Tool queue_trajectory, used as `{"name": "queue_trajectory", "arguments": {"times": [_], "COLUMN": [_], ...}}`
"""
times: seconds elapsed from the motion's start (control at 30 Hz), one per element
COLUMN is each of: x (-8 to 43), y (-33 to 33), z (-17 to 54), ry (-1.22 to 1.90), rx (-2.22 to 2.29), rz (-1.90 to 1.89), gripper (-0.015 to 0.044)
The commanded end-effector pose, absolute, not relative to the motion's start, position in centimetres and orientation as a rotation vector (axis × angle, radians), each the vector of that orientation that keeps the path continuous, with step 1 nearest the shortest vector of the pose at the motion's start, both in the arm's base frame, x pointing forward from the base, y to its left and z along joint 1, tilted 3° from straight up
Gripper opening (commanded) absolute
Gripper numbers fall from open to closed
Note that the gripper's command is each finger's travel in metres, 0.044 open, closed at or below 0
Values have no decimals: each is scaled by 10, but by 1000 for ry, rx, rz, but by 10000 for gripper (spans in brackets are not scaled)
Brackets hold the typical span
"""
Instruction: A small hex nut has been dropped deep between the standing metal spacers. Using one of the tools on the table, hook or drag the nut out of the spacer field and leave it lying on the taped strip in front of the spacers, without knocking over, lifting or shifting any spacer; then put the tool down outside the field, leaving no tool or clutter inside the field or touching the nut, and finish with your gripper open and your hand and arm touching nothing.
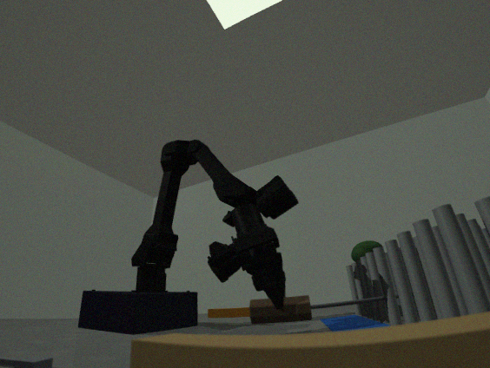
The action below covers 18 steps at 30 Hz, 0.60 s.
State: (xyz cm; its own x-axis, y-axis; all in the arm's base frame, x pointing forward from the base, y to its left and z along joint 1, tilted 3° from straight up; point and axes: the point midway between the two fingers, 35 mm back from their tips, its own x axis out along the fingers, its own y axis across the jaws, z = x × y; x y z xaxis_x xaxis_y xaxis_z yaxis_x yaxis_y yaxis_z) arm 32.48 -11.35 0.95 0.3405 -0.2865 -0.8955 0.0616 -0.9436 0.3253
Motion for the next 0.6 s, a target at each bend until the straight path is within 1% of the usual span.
{"name": "queue_trajectory", "arguments": {"times": [0.0, 0.57], "x": [330, 340], "y": [-115, -114], "z": [12, 13], "ry": [-215, -215], "rx": [2316, 2317], "rz": [-1625, -1624], "gripper": [0, 0]}}
